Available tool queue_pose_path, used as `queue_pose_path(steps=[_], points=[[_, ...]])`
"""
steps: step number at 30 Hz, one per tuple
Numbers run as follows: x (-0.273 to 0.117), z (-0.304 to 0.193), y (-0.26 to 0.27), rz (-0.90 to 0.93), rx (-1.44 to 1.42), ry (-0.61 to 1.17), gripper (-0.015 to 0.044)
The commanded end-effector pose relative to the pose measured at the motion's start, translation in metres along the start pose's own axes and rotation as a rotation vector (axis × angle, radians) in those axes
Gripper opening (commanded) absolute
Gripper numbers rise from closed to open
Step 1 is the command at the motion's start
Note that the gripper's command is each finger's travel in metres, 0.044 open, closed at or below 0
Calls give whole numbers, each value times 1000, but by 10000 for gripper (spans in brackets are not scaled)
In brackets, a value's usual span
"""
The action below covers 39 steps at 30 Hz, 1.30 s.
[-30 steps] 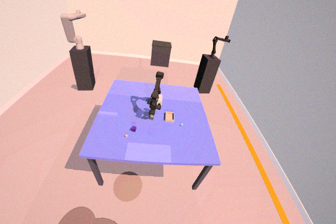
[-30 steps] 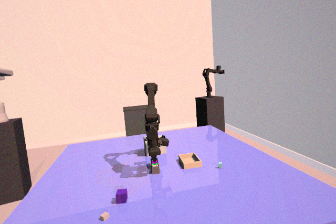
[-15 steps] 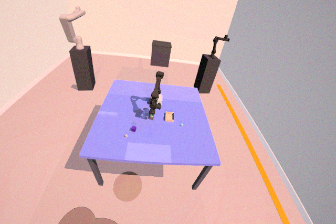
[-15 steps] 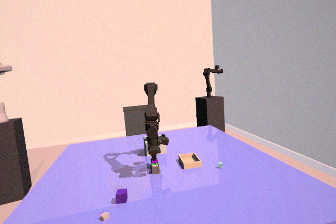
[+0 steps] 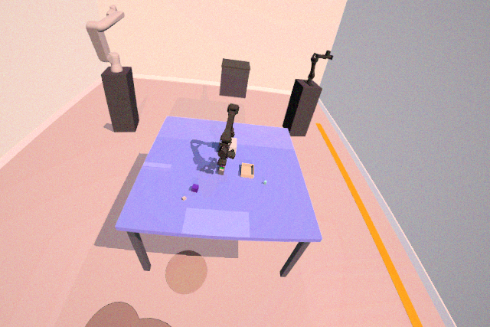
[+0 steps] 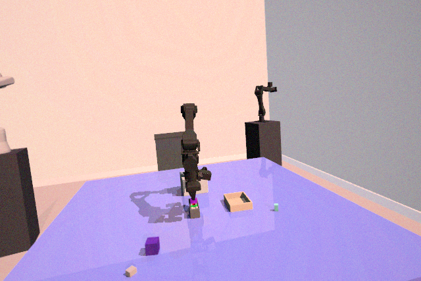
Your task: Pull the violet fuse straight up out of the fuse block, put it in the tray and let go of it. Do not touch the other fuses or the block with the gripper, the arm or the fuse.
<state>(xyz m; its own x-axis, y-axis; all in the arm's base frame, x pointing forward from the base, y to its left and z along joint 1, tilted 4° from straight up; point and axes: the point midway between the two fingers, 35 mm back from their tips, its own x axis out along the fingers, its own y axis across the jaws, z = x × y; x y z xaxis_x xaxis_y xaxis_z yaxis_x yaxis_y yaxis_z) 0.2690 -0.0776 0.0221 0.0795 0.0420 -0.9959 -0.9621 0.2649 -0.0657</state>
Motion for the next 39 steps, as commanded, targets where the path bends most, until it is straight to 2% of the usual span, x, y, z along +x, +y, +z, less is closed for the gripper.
queue_pose_path(steps=[1, 27, 39], points=[[-3, 0, 0, -4, -3, 3, 0], [-16, -1, 0, -4, -2, 5, 0], [-35, 0, 0, -4, -2, 5, 0]])
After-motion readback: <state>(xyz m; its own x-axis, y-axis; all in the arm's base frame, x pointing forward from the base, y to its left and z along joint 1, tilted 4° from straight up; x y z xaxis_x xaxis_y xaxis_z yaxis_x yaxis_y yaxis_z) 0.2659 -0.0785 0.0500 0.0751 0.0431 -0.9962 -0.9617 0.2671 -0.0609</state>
